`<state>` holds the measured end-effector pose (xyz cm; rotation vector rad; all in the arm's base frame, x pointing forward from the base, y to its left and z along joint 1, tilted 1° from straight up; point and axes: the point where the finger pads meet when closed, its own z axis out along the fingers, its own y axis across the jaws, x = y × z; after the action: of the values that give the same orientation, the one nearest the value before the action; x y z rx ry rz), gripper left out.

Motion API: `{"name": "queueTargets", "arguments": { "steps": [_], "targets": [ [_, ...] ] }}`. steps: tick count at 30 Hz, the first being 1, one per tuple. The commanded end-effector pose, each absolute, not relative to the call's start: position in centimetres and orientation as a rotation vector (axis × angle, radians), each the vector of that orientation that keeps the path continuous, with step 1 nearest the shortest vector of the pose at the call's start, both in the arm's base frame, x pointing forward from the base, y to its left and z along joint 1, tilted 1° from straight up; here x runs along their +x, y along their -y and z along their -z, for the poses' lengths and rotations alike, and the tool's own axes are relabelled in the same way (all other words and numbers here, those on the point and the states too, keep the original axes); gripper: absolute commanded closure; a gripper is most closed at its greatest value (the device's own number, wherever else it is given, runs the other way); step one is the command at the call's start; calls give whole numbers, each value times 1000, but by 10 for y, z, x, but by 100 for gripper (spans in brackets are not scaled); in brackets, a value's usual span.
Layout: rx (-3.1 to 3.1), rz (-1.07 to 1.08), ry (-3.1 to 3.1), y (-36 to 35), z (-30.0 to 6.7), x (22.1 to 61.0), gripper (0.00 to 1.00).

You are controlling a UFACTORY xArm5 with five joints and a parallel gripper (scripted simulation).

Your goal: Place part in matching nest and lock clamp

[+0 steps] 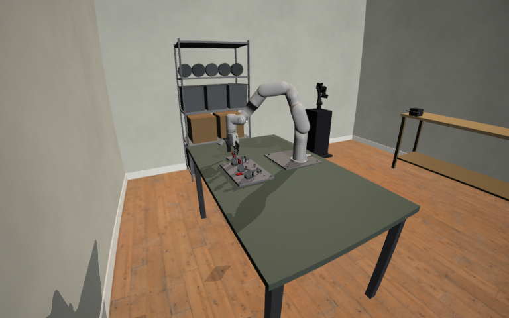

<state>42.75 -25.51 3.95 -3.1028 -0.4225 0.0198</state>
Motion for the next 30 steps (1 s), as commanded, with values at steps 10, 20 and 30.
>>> {"name": "queueTargets", "arguments": {
  "steps": [10,20,30],
  "targets": [
    [-3105,-15,423,256,-39,429,0],
    [-3105,-15,423,256,-39,429,0],
    [-3105,-15,423,256,-29,429,0]
  ]
}}
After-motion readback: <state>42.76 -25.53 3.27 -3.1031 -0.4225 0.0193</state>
